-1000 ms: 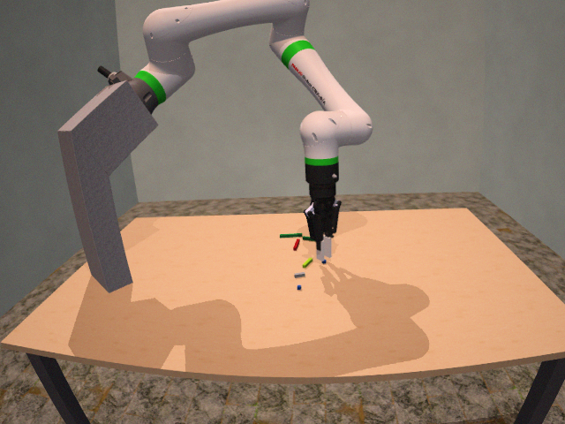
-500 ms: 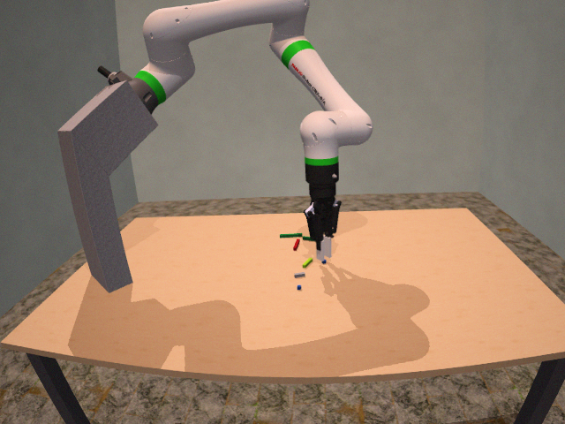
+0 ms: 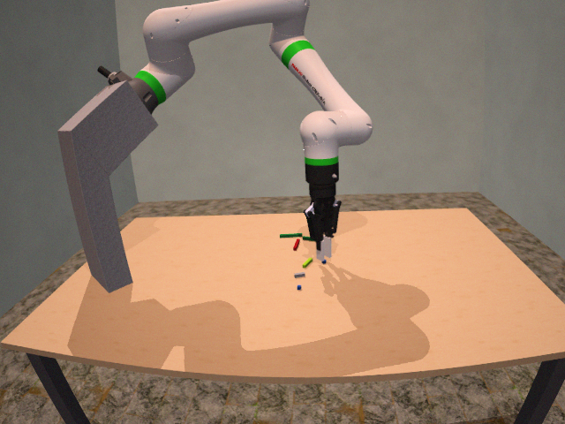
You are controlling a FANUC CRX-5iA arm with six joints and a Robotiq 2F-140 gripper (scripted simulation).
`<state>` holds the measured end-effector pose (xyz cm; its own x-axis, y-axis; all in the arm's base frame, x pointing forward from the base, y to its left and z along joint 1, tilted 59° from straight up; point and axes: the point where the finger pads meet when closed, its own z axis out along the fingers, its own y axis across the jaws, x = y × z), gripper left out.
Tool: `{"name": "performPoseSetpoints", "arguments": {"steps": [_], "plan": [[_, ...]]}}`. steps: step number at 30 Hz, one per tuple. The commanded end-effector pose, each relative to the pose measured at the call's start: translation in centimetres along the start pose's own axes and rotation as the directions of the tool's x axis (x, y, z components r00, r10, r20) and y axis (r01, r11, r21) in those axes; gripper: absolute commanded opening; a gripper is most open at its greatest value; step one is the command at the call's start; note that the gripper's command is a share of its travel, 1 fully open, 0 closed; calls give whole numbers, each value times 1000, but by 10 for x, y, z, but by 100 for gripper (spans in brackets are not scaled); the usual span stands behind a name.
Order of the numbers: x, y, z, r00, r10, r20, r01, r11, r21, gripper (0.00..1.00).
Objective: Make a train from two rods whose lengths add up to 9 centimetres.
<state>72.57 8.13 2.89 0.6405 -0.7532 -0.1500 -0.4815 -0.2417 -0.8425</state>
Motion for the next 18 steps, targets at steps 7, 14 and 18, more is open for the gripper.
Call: {"name": "performPoseSetpoints", "arguments": {"steps": [7, 14, 18], "plan": [[0, 0, 2, 1000, 0, 0, 0, 1000, 0, 15], [0, 0, 8, 1000, 0, 0, 0, 1000, 0, 15], [0, 0, 12, 1000, 0, 0, 0, 1000, 0, 15]]}}
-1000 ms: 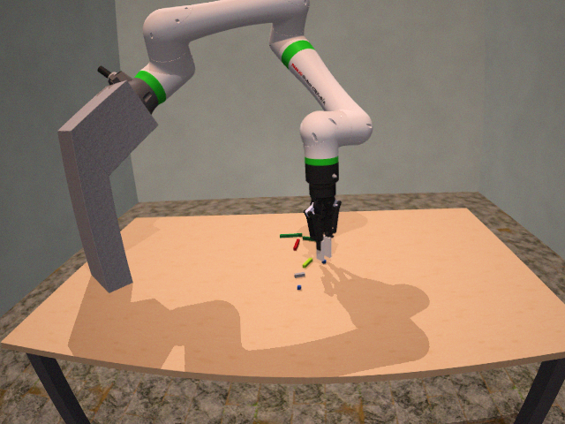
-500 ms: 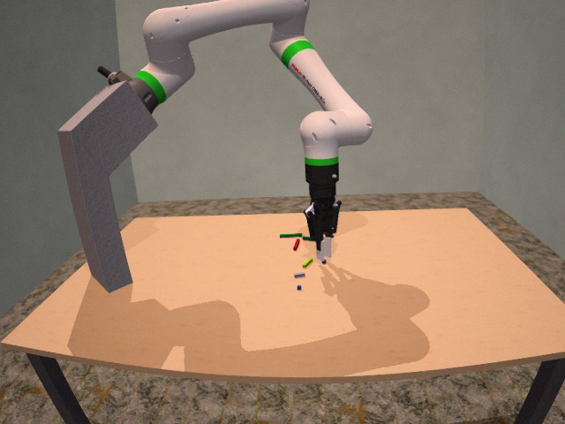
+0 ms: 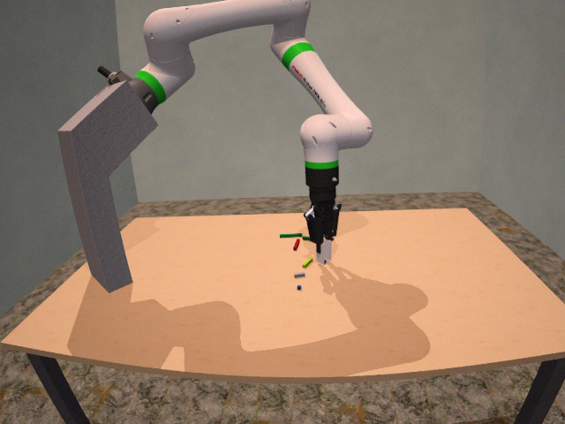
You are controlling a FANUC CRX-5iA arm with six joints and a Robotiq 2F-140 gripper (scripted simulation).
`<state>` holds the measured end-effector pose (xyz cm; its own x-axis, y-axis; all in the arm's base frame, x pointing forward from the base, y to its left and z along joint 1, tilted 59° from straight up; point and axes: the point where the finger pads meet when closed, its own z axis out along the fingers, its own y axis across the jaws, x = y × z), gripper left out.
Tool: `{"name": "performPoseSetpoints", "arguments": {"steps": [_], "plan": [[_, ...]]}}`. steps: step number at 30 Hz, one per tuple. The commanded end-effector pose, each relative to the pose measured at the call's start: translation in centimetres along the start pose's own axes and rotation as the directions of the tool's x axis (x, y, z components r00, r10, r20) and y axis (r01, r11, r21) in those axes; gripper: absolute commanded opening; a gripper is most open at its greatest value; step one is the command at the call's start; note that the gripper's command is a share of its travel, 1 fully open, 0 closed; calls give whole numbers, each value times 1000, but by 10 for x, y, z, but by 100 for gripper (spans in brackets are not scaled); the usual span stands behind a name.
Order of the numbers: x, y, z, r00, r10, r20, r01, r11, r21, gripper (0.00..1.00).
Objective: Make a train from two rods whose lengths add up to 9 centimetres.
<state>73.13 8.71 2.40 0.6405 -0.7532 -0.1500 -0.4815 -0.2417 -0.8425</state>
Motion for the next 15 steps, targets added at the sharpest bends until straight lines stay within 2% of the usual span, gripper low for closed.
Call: {"name": "performPoseSetpoints", "arguments": {"steps": [1, 15], "plan": [[0, 0, 3, 1000, 0, 0, 0, 1000, 0, 15], [0, 0, 7, 1000, 0, 0, 0, 1000, 0, 15]]}}
